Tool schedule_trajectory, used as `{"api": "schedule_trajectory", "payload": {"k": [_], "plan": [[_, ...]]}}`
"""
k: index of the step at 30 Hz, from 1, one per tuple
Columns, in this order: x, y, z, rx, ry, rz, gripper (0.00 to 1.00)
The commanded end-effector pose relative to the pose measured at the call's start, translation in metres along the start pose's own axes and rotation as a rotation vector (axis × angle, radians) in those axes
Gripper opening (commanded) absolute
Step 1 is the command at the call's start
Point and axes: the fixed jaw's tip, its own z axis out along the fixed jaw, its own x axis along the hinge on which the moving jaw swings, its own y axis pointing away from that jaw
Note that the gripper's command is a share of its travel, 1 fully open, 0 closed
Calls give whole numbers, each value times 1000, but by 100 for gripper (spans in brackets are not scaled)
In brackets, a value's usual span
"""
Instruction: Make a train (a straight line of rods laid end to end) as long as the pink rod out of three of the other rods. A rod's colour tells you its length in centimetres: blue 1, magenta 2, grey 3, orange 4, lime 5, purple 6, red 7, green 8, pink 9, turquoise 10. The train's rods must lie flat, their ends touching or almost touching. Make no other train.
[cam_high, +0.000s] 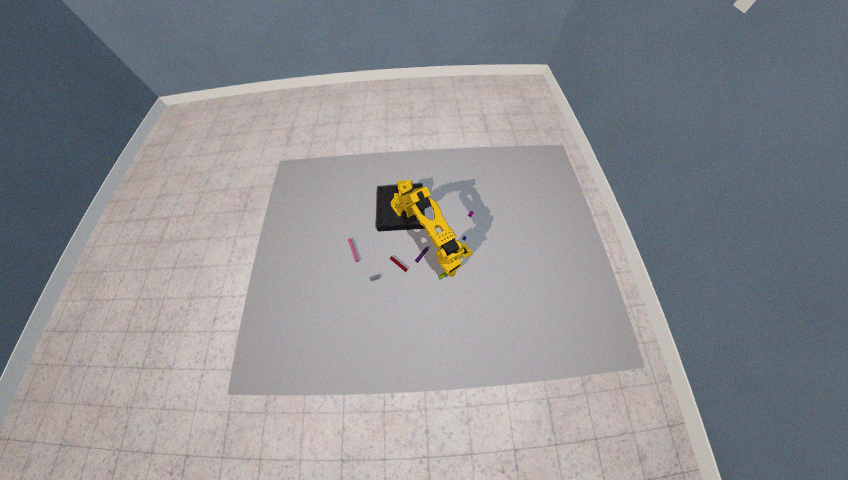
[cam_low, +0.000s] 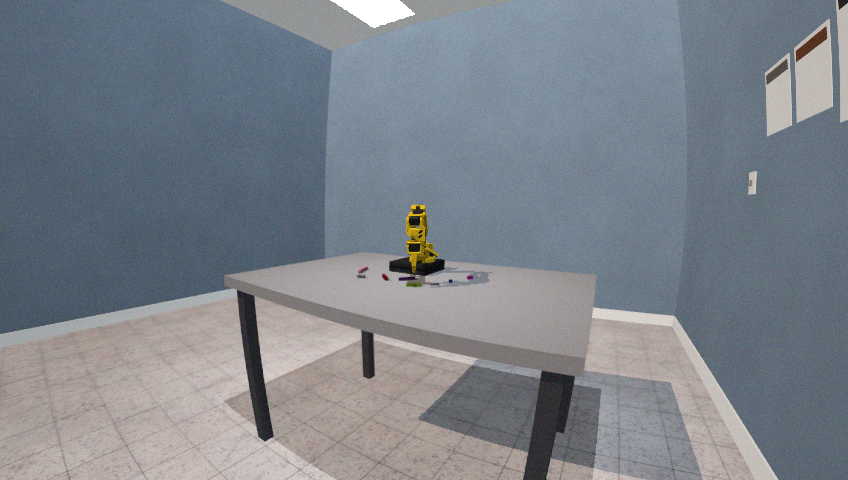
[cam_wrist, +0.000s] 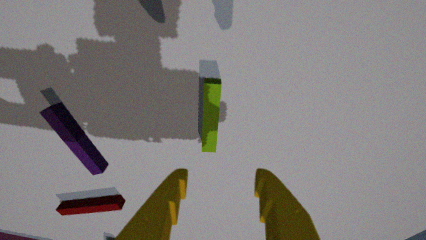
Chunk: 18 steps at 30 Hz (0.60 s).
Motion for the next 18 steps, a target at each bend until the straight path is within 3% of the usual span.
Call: {"api": "schedule_trajectory", "payload": {"k": [1, 18], "plan": [[1, 2, 2, -18, -3, -1, 19], [1, 2, 3, -18, -3, -1, 19]]}}
